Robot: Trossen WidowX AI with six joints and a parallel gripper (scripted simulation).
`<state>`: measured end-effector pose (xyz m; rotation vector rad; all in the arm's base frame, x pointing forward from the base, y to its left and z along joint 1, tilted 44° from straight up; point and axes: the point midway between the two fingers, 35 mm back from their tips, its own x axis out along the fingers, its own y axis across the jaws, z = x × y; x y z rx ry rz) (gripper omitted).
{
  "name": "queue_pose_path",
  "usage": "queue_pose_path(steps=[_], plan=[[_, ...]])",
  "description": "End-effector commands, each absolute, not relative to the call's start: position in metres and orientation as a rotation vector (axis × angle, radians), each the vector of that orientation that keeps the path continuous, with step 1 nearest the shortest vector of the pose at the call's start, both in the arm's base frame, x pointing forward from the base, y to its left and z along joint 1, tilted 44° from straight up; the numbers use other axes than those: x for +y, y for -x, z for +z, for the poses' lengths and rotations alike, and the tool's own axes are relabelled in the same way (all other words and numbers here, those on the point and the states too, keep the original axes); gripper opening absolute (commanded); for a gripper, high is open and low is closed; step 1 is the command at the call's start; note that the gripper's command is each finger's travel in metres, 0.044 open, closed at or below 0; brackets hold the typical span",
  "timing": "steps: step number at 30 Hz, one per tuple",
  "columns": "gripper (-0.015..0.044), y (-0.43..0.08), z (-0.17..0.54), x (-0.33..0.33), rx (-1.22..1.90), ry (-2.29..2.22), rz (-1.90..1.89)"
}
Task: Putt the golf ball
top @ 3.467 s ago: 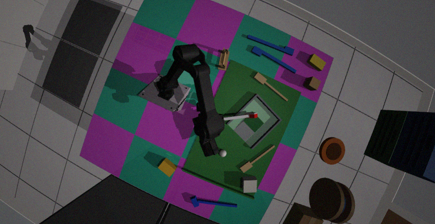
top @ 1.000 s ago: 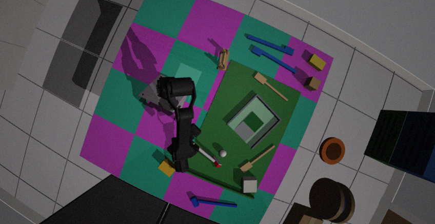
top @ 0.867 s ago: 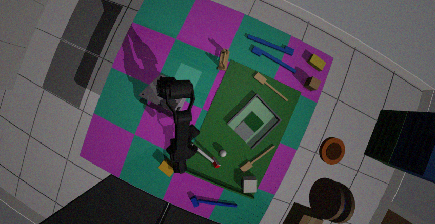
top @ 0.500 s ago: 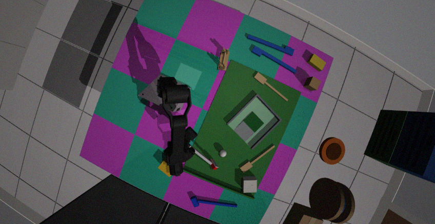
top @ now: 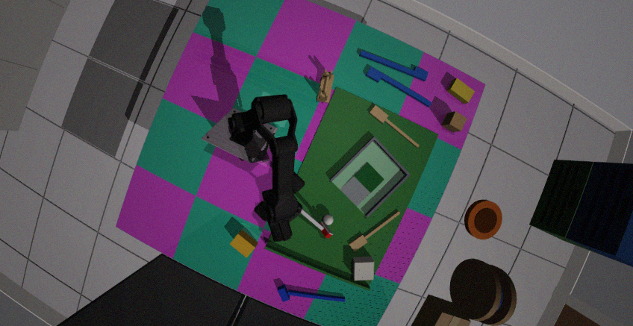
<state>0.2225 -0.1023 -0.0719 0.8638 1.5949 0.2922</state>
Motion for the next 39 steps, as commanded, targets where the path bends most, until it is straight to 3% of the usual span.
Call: queue_pose_path(steps=[1,21,39], plan=[[0.0,-0.235,-0.038,-0.061,1.591,-0.879,0.307],[0.0,-0.235,0.009,-0.096,1.592,-0.879,0.307],[0.0,-0.234,0.003,-0.089,1.599,-0.891,0.306]])
